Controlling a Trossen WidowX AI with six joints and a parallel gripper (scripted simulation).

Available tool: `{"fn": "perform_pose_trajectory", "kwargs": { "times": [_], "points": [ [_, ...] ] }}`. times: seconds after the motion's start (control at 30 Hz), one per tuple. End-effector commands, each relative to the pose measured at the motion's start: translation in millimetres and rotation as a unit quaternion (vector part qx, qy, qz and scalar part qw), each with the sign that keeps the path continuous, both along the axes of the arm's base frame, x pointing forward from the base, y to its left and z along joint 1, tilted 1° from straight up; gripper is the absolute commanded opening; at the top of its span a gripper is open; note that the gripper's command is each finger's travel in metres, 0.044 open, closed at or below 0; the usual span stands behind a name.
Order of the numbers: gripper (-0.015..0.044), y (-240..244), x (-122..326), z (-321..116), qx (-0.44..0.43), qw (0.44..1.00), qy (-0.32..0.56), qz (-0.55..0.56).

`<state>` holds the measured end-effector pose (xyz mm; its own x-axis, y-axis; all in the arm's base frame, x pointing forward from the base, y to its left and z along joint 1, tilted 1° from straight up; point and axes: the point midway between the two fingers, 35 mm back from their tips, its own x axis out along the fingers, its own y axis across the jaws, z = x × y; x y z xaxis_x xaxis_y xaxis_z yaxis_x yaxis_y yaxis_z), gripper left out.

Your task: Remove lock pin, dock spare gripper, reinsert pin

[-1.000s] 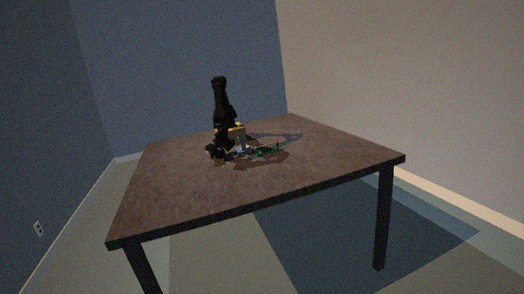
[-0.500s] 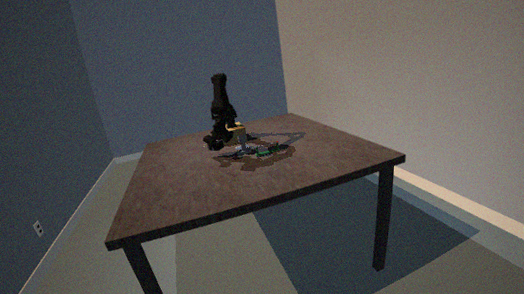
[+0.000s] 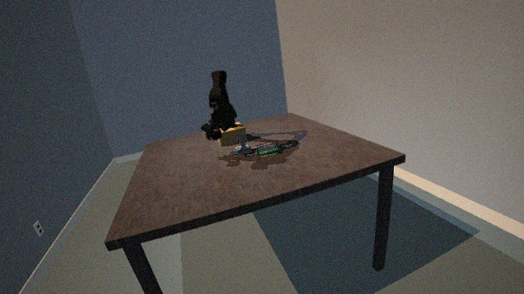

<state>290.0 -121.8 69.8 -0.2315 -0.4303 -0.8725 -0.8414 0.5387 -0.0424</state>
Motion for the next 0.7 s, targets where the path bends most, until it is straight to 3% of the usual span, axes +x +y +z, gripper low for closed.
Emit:
{"fn": "perform_pose_trajectory", "kwargs": {
  "times": [0.0,0.2,0.67],
  "points": [
    [0.0,-0.1,-0.2,-0.5,0.0,1.0,0.001,0.0],
    [0.0,1.1,-1.3,-1.4,0.007,1.0,0.004,0.003],
    [0.0,28.2,-22.6,-14.3,0.17,0.982,0.042,0.071]
  ]
}}
